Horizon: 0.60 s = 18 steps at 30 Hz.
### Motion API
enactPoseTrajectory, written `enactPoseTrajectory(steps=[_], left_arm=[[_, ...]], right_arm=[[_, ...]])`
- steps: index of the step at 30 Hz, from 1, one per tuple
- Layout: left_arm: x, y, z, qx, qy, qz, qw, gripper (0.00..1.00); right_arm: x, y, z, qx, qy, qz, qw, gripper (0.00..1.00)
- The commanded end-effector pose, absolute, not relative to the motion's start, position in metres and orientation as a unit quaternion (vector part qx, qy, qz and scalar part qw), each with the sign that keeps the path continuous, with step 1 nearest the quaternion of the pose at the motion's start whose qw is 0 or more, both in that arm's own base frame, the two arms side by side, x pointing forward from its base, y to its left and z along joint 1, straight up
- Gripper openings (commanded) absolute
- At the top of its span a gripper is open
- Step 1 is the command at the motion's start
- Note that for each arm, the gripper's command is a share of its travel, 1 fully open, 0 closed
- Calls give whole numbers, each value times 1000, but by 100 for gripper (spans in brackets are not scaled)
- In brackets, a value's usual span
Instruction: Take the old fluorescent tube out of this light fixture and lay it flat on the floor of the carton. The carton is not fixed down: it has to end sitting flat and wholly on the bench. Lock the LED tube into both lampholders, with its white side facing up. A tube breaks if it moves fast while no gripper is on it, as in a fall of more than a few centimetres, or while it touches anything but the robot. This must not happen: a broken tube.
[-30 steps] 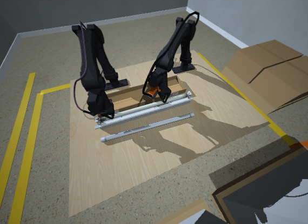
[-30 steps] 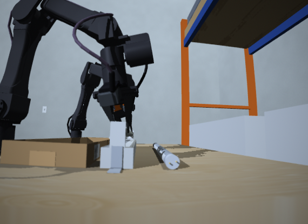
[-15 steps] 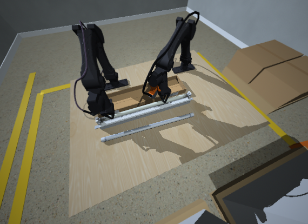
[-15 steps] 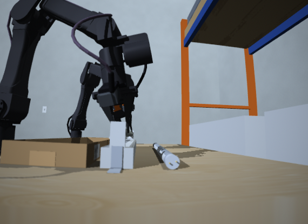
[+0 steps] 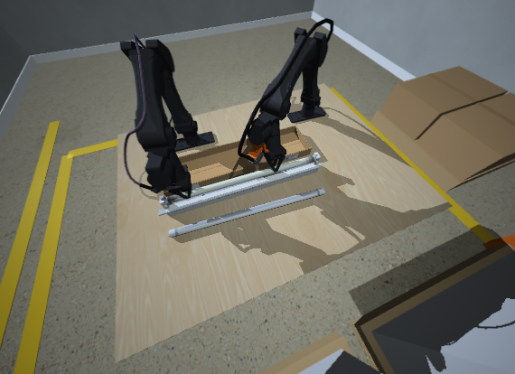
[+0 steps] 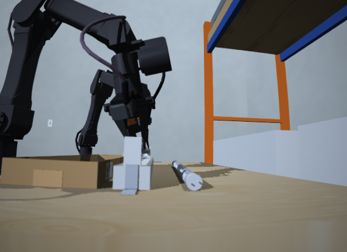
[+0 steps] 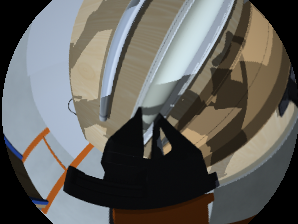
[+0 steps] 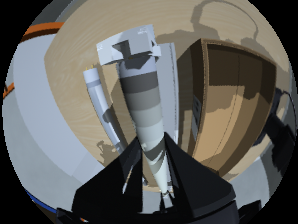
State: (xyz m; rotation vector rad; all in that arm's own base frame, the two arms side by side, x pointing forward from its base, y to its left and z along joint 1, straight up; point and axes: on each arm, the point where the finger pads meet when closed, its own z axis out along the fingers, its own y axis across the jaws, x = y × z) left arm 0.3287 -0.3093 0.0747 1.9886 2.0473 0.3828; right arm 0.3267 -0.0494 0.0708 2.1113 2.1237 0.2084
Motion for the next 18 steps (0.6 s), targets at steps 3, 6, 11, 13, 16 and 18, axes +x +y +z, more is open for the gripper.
enactPoseTrajectory(steps=[3,6,11,13,16,18], left_arm=[[334,-314,103,678,705,133,160,11],[333,-313,102,679,705,133,156,11],[333,-314,105,679,705,133,159,11],[333,-314,105,679,705,133,159,11],[333,-314,106,679,704,133,160,11],[333,-314,105,679,704,133,159,11]], right_arm=[[335,-49,93,700,704,80,91,11],[331,-49,89,700,705,76,85,11],[334,-50,88,701,705,74,83,11],[334,-50,88,701,705,74,83,11],[334,-50,89,701,705,75,84,11],[335,-50,92,700,704,77,87,11]])
